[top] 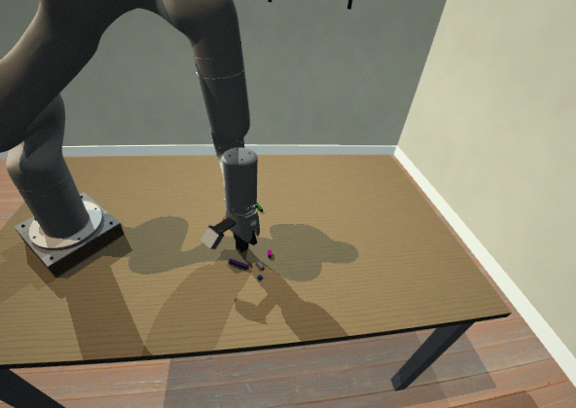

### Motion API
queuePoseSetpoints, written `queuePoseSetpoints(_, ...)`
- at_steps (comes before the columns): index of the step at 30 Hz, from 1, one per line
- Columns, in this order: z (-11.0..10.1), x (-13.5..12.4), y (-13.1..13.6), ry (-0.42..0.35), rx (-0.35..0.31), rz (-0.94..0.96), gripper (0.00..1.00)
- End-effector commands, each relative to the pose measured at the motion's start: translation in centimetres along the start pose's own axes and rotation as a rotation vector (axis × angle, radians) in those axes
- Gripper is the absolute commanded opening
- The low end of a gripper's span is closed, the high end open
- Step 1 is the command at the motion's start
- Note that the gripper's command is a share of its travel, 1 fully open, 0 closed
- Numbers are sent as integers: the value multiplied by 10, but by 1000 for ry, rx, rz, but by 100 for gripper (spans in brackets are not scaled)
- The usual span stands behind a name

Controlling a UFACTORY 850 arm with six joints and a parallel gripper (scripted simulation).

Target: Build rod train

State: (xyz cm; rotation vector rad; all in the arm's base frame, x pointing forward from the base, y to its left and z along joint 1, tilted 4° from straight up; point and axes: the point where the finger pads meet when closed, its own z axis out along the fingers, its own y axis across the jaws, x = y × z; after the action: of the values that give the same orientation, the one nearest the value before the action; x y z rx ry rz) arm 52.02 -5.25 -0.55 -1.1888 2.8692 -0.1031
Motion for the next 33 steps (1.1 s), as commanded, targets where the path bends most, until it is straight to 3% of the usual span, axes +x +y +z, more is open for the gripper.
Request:
queuePoseSetpoints(1, -1, -1, -1, -1, 1, 0, 12)
queuePoseSetpoints(4, -1, -1, -1, -1, 1, 0, 12)
queuePoseSetpoints(11, -1, -1, -1, -1, 1, 0, 24)
queuePoseSetpoints(26, -3, -1, -1, -1, 1, 0, 24)
queuePoseSetpoints(33, -23, -1, -1, -1, 1, 0, 24)
